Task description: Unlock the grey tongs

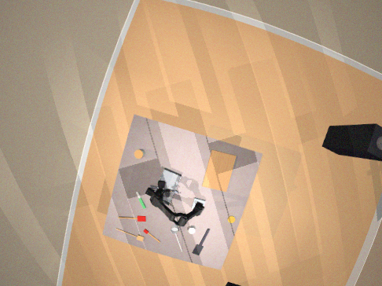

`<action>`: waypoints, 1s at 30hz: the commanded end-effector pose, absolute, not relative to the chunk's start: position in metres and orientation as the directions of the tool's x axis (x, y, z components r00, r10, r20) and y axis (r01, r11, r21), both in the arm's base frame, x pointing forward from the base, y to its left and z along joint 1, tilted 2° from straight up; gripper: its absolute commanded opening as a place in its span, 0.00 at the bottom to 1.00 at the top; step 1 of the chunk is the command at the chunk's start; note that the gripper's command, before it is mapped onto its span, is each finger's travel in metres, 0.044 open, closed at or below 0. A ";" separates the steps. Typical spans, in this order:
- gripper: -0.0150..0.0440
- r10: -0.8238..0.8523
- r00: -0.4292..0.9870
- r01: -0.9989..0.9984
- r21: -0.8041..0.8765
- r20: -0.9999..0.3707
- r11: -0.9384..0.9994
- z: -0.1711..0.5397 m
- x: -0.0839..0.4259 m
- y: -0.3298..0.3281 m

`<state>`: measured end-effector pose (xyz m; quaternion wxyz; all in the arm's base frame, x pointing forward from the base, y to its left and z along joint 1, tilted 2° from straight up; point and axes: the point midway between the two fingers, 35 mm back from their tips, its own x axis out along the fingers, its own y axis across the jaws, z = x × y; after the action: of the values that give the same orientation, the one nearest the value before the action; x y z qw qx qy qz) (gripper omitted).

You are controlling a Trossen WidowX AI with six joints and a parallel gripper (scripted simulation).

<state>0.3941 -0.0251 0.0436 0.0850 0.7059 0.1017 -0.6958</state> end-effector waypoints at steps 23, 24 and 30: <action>0.00 0.025 0.011 0.262 -0.021 -1.000 -0.965 0.050 0.395 -0.025; 0.00 0.025 0.011 0.261 -0.021 -1.000 -0.965 0.056 0.397 -0.026; 0.00 0.023 0.011 0.259 -0.019 -1.000 -0.966 0.125 0.401 -0.027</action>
<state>0.3975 -0.0263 0.0860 0.0821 0.6947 0.1027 -0.7072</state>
